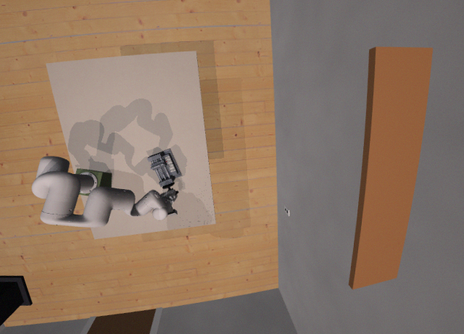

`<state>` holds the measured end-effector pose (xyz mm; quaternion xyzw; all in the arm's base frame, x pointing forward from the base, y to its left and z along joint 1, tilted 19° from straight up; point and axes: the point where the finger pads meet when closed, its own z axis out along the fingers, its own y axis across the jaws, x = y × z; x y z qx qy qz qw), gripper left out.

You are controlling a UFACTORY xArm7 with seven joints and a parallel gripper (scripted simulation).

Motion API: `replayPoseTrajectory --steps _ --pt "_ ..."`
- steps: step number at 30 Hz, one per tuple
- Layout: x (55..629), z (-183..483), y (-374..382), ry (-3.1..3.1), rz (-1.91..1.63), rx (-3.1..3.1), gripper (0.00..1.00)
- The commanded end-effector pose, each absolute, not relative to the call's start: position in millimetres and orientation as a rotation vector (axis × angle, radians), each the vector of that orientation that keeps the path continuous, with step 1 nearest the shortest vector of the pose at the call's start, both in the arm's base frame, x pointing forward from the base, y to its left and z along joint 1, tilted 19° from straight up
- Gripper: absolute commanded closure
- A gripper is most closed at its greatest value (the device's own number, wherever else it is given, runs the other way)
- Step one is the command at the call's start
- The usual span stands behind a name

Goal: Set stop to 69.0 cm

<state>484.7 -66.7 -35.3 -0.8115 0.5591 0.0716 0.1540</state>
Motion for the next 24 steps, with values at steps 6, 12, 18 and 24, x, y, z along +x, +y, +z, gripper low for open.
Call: replayPoseTrajectory --steps 6,12,18,24 --pt "498 -39 -61 1.605 0.204 -2.326 0.94" --pt "504 -47 -56 1.605 0.204 -2.326 0.94" --pt "507 -55 -53 1.605 0.204 -2.326 0.94" --pt "505 -68 -49 1.605 0.204 -2.326 0.94"
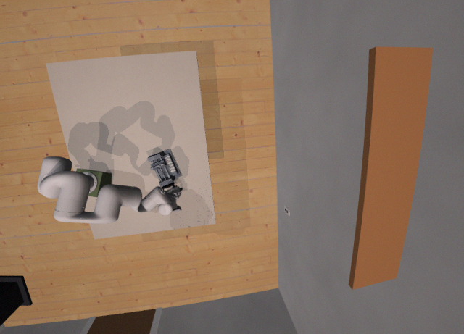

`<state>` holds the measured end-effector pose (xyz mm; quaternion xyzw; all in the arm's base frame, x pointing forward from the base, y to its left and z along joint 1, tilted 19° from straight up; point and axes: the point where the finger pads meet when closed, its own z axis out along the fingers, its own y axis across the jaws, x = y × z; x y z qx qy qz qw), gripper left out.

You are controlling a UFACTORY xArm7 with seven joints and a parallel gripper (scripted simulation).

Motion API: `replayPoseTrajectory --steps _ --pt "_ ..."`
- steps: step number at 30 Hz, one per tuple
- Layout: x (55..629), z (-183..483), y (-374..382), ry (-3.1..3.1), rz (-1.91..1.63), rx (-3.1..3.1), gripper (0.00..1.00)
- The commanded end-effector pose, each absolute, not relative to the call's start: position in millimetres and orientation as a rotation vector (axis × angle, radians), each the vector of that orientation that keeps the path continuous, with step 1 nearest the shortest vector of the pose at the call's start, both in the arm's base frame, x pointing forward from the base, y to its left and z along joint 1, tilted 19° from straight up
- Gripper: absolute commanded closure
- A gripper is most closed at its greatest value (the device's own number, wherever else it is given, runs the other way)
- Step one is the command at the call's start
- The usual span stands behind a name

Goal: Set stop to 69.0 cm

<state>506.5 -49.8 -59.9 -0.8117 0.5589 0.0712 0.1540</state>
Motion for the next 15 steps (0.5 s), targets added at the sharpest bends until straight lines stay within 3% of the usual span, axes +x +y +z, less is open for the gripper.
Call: replayPoseTrajectory --steps 1,15 --pt "504 -70 -49 1.605 0.204 -2.326 0.94" --pt "486 -86 -51 1.605 0.204 -2.326 0.94"
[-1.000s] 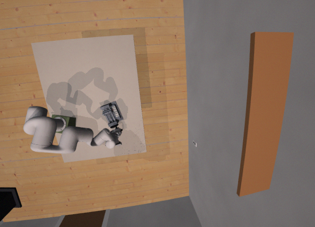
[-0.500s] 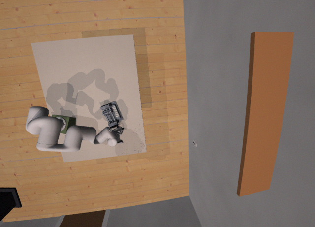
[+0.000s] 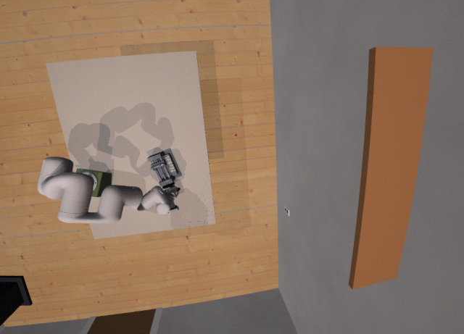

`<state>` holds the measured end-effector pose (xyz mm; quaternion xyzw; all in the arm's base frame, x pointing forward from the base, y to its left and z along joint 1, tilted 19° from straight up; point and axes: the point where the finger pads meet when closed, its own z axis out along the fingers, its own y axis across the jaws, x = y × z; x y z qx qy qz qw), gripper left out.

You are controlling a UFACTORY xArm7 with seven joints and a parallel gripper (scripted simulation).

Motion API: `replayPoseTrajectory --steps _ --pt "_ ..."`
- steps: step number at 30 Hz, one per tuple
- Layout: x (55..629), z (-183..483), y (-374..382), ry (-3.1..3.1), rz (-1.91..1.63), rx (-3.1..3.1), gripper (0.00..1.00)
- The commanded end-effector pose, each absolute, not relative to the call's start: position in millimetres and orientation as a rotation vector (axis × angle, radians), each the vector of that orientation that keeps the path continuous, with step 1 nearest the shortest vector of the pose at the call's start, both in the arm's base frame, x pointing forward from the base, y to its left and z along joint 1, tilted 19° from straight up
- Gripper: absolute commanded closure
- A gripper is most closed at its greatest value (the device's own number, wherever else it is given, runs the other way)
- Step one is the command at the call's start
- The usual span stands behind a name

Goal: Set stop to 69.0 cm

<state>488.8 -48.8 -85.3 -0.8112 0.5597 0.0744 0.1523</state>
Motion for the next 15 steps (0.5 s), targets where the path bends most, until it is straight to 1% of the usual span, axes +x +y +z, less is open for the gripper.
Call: replayPoseTrajectory --steps 1,15 --pt "484 -86 -52 1.605 0.204 -2.326 0.94" --pt "466 -84 -60 1.605 0.204 -2.326 0.94"
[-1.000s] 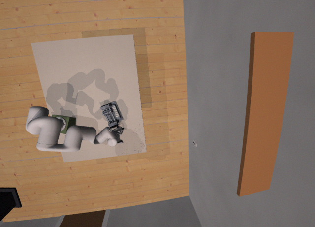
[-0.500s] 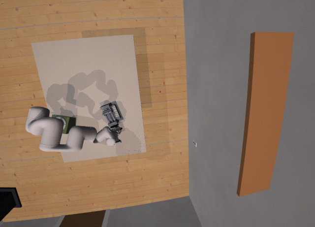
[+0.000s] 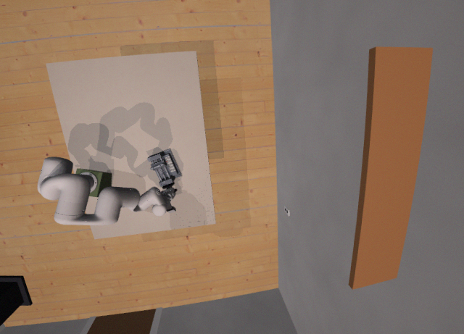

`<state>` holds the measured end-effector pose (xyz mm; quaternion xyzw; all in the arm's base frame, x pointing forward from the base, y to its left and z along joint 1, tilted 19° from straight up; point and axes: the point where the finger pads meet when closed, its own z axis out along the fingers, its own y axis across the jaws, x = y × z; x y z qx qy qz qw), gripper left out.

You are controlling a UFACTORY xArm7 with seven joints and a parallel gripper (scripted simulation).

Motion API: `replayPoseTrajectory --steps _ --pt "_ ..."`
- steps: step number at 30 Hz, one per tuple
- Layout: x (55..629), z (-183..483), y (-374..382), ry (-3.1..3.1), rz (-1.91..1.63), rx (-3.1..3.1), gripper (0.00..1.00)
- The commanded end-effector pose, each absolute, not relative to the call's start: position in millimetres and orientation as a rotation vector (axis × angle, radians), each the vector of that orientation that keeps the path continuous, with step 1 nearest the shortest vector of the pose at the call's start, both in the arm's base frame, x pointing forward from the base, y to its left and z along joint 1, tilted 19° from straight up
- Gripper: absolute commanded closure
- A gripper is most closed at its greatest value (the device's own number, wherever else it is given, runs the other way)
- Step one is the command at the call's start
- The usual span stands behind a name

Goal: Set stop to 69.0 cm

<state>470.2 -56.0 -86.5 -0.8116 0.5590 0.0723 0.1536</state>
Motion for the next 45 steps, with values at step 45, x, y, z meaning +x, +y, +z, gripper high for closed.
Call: replayPoseTrajectory --steps 45 --pt "475 -36 -71 1.605 0.204 -2.326 0.94"
